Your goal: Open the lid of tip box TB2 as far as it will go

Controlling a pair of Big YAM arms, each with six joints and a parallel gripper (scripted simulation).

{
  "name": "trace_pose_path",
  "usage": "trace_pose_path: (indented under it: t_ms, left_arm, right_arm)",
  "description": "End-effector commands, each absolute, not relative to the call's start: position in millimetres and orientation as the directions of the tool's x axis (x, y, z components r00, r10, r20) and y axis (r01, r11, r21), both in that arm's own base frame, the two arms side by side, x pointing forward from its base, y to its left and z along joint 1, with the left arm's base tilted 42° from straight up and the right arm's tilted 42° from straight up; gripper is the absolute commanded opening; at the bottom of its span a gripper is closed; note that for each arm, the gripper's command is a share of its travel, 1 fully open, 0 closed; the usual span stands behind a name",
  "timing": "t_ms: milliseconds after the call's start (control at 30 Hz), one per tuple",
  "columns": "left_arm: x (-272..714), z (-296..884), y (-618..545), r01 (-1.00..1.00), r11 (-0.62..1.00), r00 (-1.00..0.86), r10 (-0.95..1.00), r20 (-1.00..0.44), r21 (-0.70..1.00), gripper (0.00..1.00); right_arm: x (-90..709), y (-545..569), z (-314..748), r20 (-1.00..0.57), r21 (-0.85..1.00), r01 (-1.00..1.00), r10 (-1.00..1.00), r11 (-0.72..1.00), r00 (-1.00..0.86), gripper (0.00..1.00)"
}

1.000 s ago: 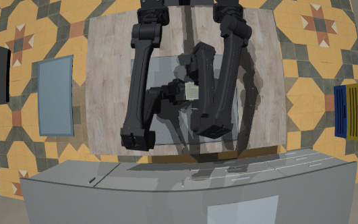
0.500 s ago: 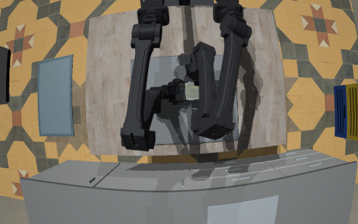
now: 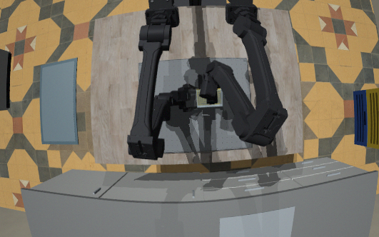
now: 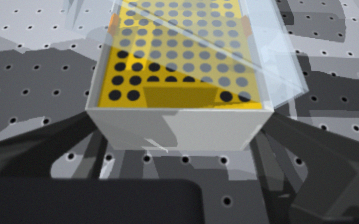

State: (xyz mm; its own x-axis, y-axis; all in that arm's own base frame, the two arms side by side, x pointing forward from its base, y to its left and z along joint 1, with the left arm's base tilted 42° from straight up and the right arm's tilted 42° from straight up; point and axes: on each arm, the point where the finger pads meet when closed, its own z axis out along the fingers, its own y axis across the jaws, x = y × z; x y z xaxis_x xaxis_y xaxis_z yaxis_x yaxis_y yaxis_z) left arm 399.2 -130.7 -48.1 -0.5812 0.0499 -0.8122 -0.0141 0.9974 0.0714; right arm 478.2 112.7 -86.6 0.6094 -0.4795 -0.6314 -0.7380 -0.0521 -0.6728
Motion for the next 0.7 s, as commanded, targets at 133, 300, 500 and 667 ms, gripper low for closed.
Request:
trace_pose_path:
  t_ms: [133,300,500,667]
  left_arm:
    - [403.8,-20.8,-131.0,-0.05,0.998,-0.723,-0.007,-0.691,0.043,0.12]
    - [404.5,-7.1,-131.4,-0.051,0.998,-0.805,-0.015,-0.592,0.045,0.12]
    - [406.1,3.5,-131.6,-0.052,0.998,-0.862,-0.021,-0.507,0.046,0.12]
    - [402.5,9.2,-129.4,-0.051,0.997,-0.923,-0.026,-0.385,0.055,0.12]
  right_arm:
    - [470.7,112.3,-90.7,-0.637,-0.665,-0.745,-0.48,-0.053,0.603,0.84]
    - [470.7,112.3,-90.7,-0.637,-0.665,-0.745,-0.48,-0.053,0.603,0.84]
    - [470.7,112.3,-90.7,-0.637,-0.665,-0.745,-0.48,-0.053,0.603,0.84]
    - [470.7,112.3,-90.7,-0.637,-0.665,-0.745,-0.48,-0.053,0.603,0.84]
